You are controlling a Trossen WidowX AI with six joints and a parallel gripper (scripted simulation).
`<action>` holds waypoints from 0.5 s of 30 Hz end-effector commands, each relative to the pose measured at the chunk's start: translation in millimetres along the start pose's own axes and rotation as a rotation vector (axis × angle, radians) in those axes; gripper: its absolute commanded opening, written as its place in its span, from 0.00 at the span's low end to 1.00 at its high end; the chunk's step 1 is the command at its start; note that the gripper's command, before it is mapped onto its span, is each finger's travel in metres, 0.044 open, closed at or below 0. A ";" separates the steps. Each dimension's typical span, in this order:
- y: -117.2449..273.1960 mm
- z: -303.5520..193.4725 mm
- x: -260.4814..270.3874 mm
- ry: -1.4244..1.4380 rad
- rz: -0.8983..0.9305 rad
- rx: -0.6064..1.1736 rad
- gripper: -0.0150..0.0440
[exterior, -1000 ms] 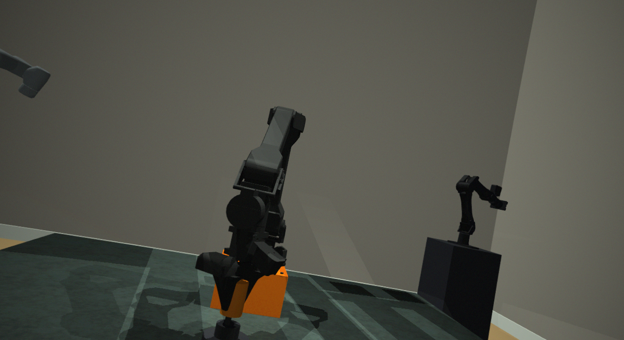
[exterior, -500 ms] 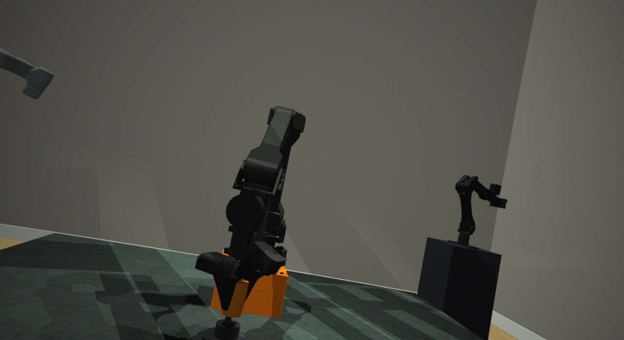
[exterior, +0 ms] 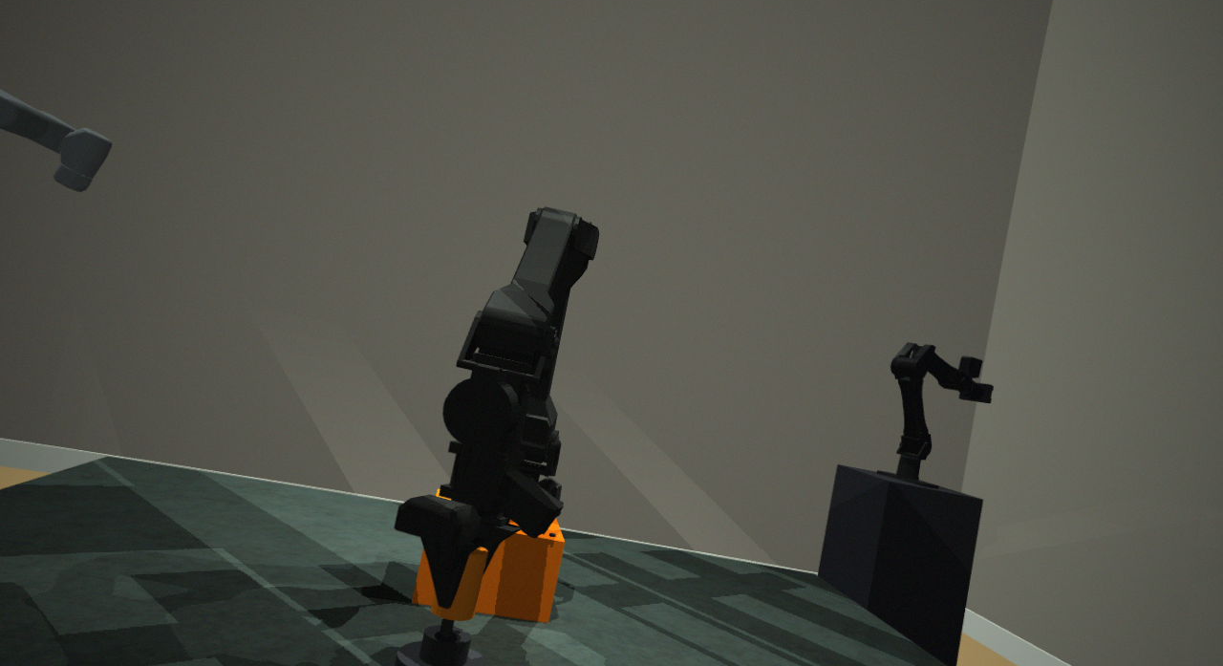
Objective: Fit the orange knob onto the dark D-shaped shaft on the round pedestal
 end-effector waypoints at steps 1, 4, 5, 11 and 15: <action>-1.1 0.1 0.0 0.020 -0.003 -0.001 0.25; -2.0 0.2 -0.2 0.020 -0.003 -0.001 0.25; -2.3 0.1 0.0 0.020 -0.003 -0.001 0.25; -2.3 -0.4 2.3 0.020 -0.003 -0.001 0.25; -1.3 -0.9 4.6 0.020 -0.003 -0.001 0.25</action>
Point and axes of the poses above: the point midway between the two fingers, 35 mm back from their tips, its own y axis back along the fingers, its own x axis across the jaws, z = x × y, the point moved 8 cm from there along y, back along the fingers, and after that the axes turned 5 degrees about y, right-handed, at the moved point
